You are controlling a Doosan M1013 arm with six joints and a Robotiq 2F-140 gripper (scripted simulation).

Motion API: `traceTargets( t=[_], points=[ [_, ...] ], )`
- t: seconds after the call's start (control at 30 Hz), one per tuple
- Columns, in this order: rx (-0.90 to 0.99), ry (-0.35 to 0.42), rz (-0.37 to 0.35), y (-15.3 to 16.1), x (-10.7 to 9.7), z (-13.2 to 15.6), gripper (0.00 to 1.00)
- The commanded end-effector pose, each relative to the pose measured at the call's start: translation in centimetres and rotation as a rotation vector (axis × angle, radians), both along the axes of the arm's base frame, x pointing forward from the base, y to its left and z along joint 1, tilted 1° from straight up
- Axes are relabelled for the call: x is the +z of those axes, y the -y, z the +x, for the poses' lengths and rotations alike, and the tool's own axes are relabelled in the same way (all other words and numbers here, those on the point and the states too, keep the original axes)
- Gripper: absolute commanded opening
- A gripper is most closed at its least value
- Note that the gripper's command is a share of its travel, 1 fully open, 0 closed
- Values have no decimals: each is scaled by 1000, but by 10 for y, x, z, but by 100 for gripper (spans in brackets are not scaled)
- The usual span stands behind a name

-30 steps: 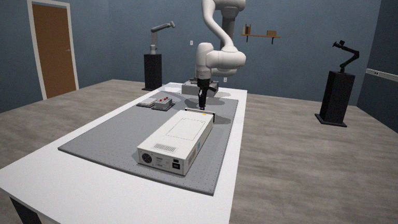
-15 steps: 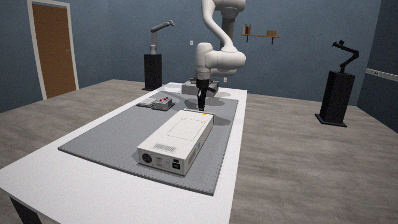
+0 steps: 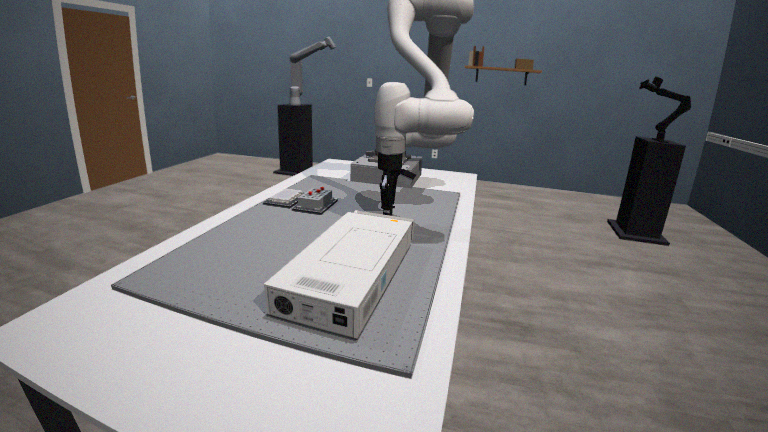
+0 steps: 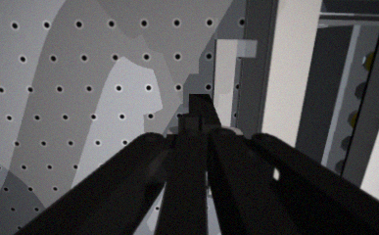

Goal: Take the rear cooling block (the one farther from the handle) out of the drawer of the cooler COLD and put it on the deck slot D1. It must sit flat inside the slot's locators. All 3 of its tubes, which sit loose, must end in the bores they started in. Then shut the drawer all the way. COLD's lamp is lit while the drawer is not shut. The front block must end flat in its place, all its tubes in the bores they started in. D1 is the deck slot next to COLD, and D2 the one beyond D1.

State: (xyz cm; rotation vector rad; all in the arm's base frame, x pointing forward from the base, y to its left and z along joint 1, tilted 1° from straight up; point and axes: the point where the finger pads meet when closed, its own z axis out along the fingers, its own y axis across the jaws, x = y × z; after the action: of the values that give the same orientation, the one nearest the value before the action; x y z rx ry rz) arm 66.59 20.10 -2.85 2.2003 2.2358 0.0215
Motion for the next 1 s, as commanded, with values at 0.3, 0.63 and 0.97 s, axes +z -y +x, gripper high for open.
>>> traceTargets(
  t=[0.3, 0.63, 0.97],
  points=[
    [1, 0, -1, 3, -1, 7, 10],
    [1, 0, -1, 3, -1, 10, 10],
    [1, -1, -1, 3, -1, 12, 10]
  ],
)
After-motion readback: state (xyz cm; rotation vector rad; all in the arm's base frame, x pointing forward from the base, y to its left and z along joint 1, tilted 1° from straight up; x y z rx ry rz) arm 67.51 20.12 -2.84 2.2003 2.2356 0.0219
